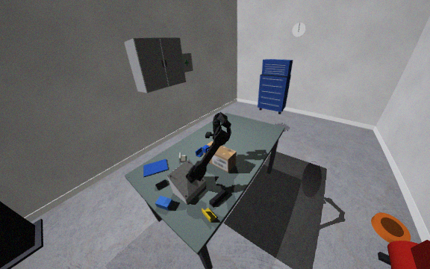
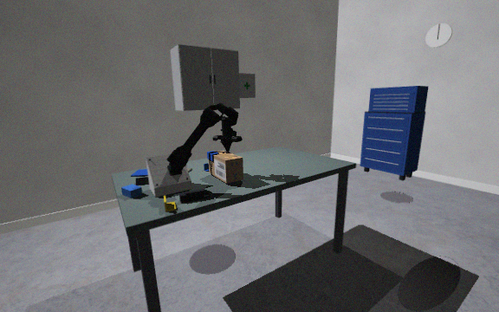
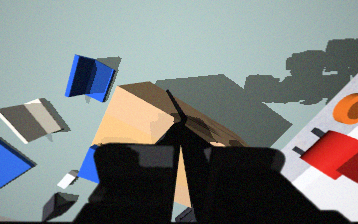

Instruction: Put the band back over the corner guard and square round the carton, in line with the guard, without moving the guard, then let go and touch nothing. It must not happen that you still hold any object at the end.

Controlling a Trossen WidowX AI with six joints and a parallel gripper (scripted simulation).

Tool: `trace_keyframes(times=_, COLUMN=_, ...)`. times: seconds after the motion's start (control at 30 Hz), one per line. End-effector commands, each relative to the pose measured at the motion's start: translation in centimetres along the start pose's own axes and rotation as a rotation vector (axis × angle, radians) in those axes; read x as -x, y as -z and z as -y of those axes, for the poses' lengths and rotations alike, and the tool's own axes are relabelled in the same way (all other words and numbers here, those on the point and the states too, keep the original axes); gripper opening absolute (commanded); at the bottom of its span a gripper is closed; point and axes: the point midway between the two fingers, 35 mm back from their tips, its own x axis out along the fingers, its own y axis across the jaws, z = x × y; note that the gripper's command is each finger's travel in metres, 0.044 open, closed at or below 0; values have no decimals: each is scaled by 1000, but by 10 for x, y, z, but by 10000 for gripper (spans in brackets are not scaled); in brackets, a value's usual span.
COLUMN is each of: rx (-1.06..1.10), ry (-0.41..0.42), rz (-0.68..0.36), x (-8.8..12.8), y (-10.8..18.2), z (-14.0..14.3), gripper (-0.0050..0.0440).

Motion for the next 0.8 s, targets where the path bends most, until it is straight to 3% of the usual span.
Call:
trace_keyframes(times=0.0, rx=14, ry=-10, rz=-13, x=-4, y=-7, z=-18, gripper=0)
trace_keyframes(times=0.33, rx=14, ry=-9, rz=-14, x=-4, y=-16, z=-36, gripper=0)
trace_keyframes(times=0.77, rx=14, ry=-9, rz=-14, x=-4, y=-16, z=-37, gripper=0)
